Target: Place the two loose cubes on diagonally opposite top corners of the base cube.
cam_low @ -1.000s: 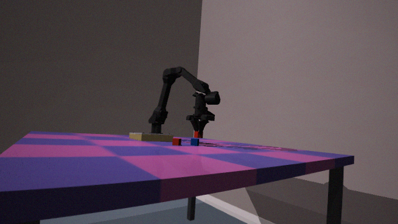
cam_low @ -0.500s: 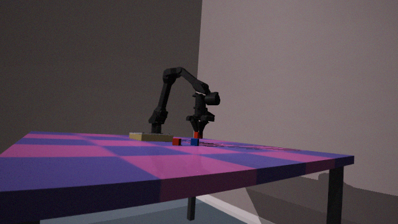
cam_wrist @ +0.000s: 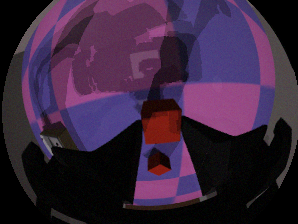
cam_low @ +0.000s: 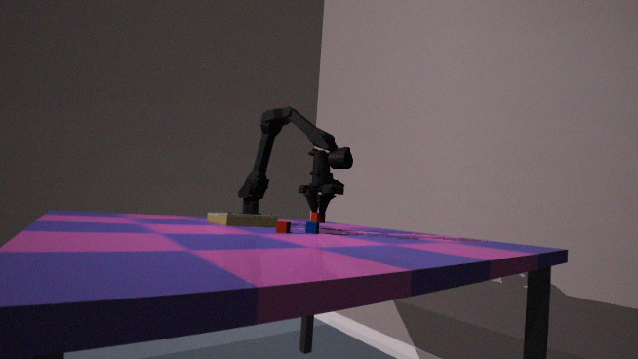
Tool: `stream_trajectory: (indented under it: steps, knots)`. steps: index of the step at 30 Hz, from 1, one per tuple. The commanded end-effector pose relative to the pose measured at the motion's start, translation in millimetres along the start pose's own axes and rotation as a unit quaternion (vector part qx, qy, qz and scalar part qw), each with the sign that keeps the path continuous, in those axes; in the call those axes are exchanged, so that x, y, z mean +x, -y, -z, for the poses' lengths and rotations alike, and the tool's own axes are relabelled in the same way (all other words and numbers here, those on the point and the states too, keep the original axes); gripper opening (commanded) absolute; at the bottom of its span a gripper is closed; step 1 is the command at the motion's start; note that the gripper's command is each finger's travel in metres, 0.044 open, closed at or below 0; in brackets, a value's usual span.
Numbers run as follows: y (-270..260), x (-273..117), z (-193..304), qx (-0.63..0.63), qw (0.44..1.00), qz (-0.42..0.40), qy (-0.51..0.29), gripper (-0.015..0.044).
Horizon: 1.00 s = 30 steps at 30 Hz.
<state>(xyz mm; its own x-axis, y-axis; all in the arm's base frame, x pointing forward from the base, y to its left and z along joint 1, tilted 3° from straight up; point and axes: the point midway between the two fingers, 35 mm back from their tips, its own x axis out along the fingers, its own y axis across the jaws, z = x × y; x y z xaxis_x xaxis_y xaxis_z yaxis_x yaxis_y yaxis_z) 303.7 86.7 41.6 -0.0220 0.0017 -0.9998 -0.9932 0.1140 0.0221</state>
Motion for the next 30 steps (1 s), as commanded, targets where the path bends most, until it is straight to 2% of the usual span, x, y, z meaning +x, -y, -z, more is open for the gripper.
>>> stream_trajectory:
  steps: [1, 24, 26, 30]
  knots:
    - [0, 0, -1, 0.000, 1.000, -0.001, 0.002, 0.0205]
    - [0, -30, 0, 0.000, 1.000, 0.000, 0.000, 0.0205]
    - [0, -28, 2, 0.022, 1.000, -0.001, 0.000, 0.0258]
    - [2, -33, 16, 0.149, 0.989, 0.000, -0.001, 0.0265]
